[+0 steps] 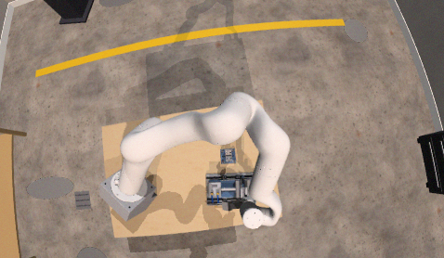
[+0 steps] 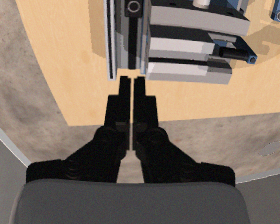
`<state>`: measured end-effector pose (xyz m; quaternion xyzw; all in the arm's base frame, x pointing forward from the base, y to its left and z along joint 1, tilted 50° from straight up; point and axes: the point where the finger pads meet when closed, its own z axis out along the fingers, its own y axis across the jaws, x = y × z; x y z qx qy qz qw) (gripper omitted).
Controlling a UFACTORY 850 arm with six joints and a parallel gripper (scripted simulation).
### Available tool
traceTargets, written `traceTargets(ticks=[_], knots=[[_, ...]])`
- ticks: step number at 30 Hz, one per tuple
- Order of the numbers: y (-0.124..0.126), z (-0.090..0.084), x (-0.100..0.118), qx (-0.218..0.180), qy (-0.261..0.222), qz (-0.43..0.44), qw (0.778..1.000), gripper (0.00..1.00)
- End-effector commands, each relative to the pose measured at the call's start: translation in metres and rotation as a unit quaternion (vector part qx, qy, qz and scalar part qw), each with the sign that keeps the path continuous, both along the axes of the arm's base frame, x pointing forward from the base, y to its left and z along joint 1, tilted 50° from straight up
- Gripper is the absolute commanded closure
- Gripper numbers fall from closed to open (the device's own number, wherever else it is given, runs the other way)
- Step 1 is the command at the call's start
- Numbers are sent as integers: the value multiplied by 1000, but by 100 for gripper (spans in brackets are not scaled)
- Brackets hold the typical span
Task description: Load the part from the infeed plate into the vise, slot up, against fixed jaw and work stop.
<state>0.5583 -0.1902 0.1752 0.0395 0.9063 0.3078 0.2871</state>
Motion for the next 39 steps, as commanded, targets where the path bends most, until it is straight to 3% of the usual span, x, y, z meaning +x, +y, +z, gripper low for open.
traceTargets(ticks=[1,39], knots=[[-1,0,0,0,0,0,1000,100],[3,-4,4,-1,0,0,1000,100]])
